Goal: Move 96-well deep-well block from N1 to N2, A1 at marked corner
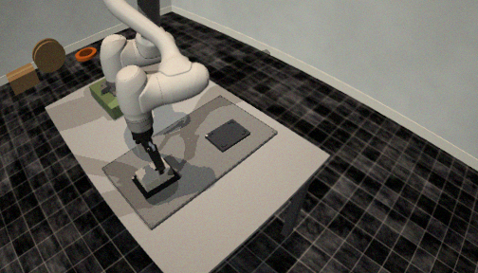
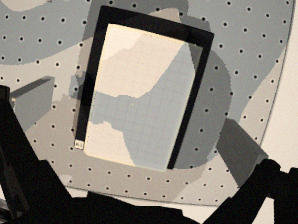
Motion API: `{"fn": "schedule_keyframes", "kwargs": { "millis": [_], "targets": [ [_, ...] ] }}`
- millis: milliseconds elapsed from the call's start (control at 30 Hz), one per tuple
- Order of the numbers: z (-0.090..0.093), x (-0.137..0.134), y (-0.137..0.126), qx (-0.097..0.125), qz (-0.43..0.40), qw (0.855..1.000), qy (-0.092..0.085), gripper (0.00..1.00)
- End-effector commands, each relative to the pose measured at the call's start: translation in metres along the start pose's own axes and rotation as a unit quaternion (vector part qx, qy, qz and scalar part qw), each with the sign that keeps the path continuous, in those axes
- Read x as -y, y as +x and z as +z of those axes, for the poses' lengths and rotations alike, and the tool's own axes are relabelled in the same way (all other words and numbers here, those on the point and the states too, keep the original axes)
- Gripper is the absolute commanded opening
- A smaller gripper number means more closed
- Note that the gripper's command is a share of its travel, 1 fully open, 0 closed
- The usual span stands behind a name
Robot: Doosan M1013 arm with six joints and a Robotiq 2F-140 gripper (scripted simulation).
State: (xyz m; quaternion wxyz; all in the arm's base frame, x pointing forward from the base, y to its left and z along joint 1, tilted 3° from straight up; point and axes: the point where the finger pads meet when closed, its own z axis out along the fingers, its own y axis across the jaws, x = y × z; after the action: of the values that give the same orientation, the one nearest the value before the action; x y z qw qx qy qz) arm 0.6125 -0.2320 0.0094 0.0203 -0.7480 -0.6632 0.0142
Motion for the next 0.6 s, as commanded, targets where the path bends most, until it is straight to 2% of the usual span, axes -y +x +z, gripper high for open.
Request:
{"fn": "schedule_keyframes", "kwargs": {
  "millis": [0, 567],
  "targets": [
    [0.007, 0.0, 0.0, 0.0, 0.0, 1.0, 0.0, 1.0],
    [0.032, 0.0, 0.0, 0.0, 0.0, 1.0, 0.0, 1.0]
  ]
}}
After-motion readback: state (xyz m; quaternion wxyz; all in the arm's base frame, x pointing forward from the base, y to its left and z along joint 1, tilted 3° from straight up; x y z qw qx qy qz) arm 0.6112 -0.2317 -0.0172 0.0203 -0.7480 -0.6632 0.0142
